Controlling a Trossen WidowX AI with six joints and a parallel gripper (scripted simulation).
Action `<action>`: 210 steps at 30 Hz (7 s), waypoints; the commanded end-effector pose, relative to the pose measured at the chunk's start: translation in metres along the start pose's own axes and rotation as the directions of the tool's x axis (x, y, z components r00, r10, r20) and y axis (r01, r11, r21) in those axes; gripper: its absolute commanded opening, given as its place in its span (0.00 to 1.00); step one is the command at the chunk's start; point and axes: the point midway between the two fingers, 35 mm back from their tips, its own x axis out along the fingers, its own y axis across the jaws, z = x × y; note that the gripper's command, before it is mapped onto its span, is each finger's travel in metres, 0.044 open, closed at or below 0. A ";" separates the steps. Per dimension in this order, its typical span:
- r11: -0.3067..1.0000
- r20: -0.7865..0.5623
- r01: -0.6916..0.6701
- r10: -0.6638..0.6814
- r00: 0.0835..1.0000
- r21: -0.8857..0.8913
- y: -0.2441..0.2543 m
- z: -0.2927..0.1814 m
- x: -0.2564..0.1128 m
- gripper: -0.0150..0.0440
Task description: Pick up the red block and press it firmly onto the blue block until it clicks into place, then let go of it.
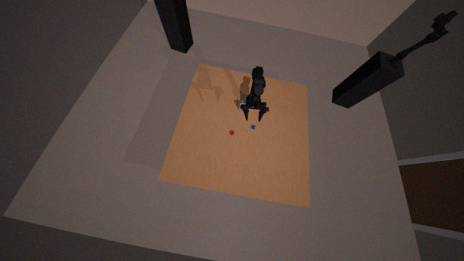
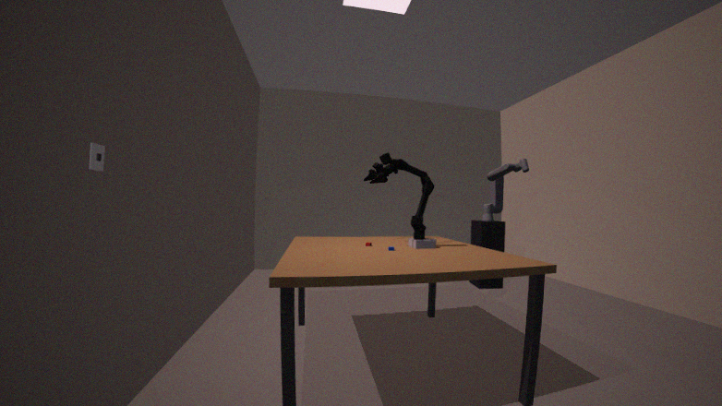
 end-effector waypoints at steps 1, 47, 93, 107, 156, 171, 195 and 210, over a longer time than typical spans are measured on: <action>0.993 -0.150 0.030 -0.013 0.989 0.114 -0.013 -0.036 0.039 1.00; 0.666 -0.831 0.540 0.232 0.505 0.514 -0.012 -0.358 0.167 1.00; 0.666 -0.831 0.540 0.231 0.506 0.514 -0.024 -0.335 0.157 0.25; 0.666 -0.831 0.540 0.231 0.506 0.514 -0.041 -0.284 0.119 0.25; 0.855 -0.828 0.286 0.251 0.501 0.432 0.165 -0.293 0.093 0.25; 0.881 -0.829 0.235 0.253 0.499 0.410 0.198 -0.325 0.088 0.25; 0.881 -0.829 0.235 0.253 0.499 0.410 0.203 -0.339 0.097 0.25; 0.881 -0.829 0.233 0.256 0.497 0.412 0.204 -0.341 0.098 0.25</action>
